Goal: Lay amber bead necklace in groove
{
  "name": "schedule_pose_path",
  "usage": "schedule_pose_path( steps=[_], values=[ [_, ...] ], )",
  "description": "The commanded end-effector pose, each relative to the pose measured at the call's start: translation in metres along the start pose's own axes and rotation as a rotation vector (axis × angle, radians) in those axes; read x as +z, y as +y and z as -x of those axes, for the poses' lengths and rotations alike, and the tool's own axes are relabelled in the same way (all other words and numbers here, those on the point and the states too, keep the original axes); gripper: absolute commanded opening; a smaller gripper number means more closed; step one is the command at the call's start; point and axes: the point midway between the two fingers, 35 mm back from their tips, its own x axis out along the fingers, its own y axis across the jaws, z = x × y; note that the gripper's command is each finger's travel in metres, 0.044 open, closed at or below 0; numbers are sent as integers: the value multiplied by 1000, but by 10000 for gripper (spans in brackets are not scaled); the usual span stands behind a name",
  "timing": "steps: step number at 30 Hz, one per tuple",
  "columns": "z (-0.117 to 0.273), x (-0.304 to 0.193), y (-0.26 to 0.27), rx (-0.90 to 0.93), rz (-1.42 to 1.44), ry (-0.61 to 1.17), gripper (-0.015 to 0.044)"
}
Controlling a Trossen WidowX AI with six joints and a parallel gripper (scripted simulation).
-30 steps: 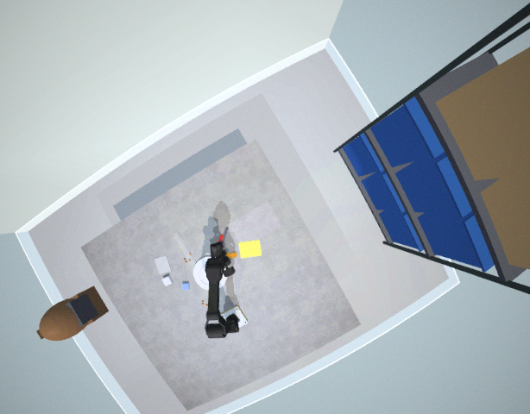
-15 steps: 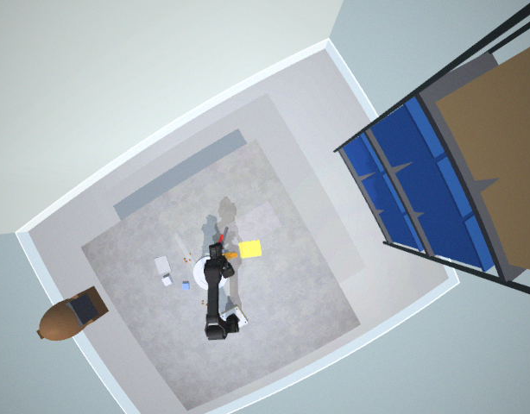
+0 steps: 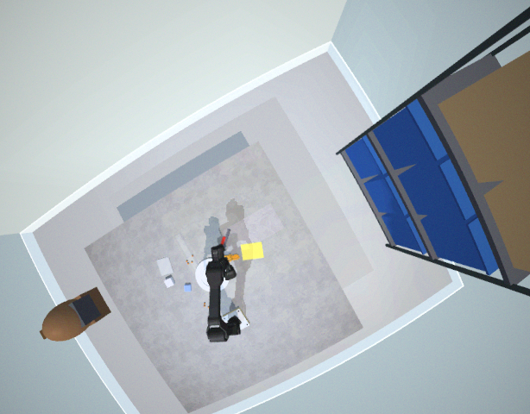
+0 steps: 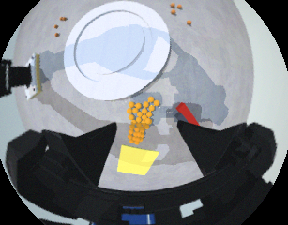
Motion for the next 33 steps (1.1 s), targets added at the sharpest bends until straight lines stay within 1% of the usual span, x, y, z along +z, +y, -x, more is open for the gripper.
schedule_pose_path(
  steps=[1, 5, 7, 8, 16, 18, 33],
  values=[
    [1, 1, 0, -4, 1, -3, 440],
    [1, 1, 0, -4, 1, -3, 440],
    [2, 0, 0, -4, -63, -3, 387],
    [3, 0, -1, -4, -143, -3, 380],
    [11, -4, -2, -3, -931, -4, 380],
    [13, -4, -2, -2, -1060, -5, 380],
    [12, -4, -2, -2, -1076, -5, 380]
  ],
)
